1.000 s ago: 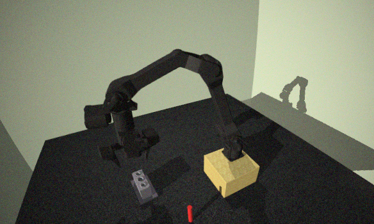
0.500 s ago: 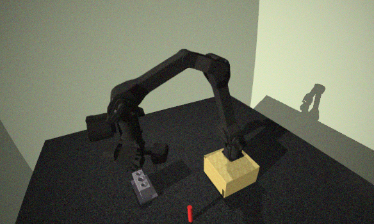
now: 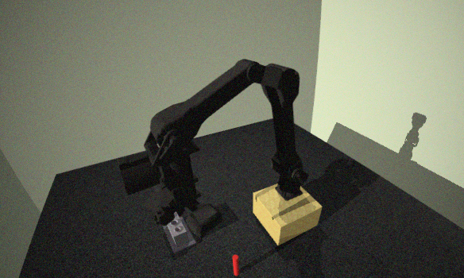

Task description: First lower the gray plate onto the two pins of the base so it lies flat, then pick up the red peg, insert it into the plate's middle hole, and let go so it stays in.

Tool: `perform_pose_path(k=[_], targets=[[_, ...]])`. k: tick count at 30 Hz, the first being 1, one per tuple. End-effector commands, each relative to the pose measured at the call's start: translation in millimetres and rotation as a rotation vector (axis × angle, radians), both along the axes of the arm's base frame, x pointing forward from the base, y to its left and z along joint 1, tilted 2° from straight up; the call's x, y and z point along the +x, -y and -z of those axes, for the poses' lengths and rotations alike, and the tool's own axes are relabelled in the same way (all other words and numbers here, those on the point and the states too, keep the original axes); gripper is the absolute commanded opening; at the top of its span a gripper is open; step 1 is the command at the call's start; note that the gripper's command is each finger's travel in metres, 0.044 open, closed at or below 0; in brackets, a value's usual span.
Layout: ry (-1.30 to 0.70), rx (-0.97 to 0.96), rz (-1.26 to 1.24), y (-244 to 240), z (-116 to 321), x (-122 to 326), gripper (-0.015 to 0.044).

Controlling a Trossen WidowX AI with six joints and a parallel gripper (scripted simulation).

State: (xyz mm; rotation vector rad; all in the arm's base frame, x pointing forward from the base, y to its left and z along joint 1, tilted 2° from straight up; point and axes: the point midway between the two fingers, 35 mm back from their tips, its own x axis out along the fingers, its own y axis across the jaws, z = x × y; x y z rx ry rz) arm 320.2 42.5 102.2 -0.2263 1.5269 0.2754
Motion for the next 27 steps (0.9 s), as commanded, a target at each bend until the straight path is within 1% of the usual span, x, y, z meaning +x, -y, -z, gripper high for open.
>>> perform_pose_path(k=[1, 16, 27], targets=[[-0.026, 0.017, 0.681, -43, 1, -38, 0.0440], [-0.059, 0.035, 1.414, -84, 3, -74, 0.0440], [-0.059, 0.035, 1.423, -84, 3, -75, 0.0440]])
